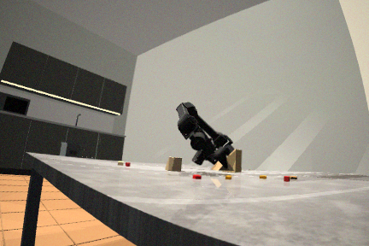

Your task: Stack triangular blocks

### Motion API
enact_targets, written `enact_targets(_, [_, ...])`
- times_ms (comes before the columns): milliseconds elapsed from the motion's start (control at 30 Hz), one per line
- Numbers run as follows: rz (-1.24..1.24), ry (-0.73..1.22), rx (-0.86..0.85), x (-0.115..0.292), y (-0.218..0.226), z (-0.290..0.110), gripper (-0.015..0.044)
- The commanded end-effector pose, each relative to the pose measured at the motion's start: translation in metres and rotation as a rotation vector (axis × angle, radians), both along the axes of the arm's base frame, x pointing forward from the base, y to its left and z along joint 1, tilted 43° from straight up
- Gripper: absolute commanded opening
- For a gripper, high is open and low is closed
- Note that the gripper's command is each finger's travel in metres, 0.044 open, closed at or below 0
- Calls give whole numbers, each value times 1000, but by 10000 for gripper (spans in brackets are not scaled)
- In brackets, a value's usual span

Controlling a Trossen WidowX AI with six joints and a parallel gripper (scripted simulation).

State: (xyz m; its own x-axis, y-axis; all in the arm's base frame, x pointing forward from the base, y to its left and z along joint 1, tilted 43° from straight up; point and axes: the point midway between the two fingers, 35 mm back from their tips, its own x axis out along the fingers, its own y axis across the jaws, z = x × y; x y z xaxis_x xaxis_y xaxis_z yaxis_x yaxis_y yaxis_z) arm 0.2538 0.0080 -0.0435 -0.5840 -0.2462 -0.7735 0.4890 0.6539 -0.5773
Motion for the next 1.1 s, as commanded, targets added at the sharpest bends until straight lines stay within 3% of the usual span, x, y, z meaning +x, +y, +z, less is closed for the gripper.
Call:
enact_targets(0, [-3,-16,5,4,15,16,0])
enact_targets(400, [-4,-13,6,-2,54,58,0])
enact_targets(600, [-4,-13,6,-3,56,60,0])
enact_targets(1067, [426,14,87,-11,57,53,0])
